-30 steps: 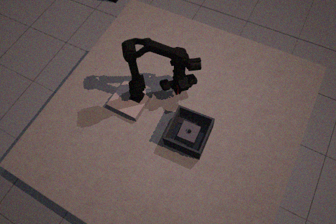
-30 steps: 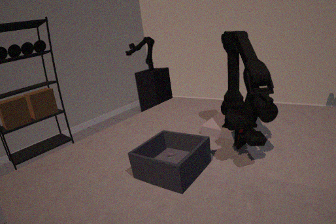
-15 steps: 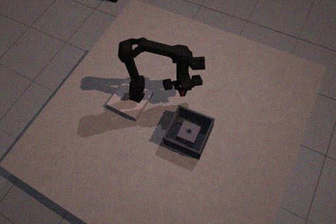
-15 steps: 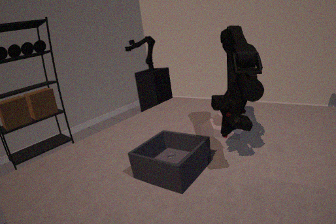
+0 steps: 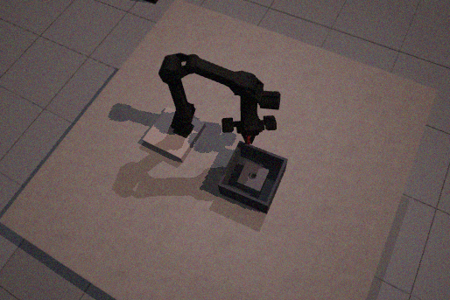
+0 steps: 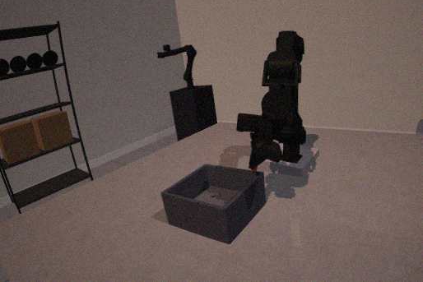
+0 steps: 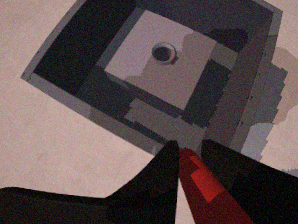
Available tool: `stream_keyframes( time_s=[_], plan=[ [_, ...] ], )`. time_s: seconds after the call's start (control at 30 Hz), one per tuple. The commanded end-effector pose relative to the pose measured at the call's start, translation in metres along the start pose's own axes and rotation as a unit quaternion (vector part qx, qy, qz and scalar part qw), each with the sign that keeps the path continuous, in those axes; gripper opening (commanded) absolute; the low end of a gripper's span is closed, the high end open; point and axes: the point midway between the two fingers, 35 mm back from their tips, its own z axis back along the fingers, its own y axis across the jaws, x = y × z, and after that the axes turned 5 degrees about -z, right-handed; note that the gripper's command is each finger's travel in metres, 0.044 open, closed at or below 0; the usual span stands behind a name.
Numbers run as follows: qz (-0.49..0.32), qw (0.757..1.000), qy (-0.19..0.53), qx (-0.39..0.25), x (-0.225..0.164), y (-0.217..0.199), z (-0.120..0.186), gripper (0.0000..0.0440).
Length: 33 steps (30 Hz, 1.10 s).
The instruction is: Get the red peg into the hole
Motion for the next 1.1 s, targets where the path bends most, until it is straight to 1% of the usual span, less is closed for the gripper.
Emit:
stream_keyframes(
  time_s=[0.0,0.27,0.5,0.7,0.9,0.97,1.07],
  plan=[
    [-0.008,1.000,-0.007,-0.001,0.016,0.003,-0.008,0.0000],
    [-0.011,1.000,-0.010,-0.002,0.046,0.007,-0.033,0.0000],
    [0.007,1.000,0.001,0.002,0.064,0.011,-0.056,0.0001],
    [0.034,0.999,0.014,0.008,0.072,0.014,-0.074,0.0000],
    [0.066,0.997,0.033,0.014,0.072,0.015,-0.092,0.0001],
    [0.077,0.996,0.041,0.014,0.069,0.015,-0.098,0.0019],
    [0.091,0.994,0.054,0.014,0.067,0.015,-0.105,0.0083]
  ],
)
